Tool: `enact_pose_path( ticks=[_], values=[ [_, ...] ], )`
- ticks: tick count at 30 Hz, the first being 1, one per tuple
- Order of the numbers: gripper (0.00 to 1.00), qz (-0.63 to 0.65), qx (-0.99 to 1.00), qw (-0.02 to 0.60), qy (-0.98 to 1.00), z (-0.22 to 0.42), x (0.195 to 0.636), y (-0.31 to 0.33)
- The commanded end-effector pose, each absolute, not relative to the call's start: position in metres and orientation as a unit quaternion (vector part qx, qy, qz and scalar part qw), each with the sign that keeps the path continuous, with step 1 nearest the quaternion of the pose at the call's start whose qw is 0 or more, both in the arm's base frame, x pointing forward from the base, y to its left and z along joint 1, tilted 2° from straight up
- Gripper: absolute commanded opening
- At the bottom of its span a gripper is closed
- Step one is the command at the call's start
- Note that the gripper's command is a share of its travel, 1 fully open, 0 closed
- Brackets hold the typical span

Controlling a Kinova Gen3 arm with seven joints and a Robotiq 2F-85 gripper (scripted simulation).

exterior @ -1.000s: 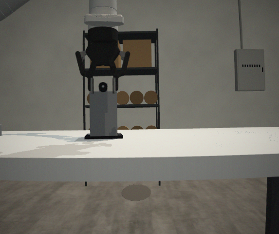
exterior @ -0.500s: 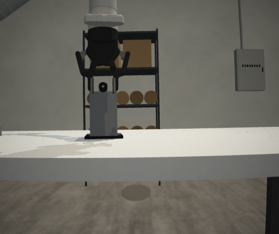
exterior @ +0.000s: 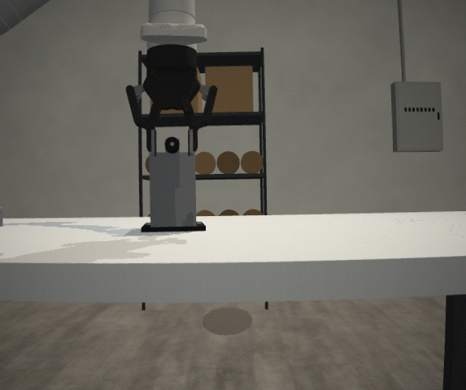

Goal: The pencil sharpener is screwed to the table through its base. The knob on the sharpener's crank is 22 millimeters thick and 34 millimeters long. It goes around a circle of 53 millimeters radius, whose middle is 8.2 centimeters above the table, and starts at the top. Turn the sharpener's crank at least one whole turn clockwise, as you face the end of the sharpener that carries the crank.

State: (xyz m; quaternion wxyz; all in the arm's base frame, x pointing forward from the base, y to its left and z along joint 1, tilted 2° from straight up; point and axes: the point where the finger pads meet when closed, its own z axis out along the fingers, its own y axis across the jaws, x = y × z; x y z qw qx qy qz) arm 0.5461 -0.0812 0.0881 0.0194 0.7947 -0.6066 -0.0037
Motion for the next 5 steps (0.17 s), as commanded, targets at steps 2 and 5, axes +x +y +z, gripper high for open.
enact_pose_path(
  ticks=[2,5],
  values=[
    [0.53,-0.003,0.795,0.019,-0.607,0.0891,0.5466,-0.0812],
    [0.53,-0.003,0.795,0.019,-0.607,0.0891,0.5466,-0.0812]
  ],
)
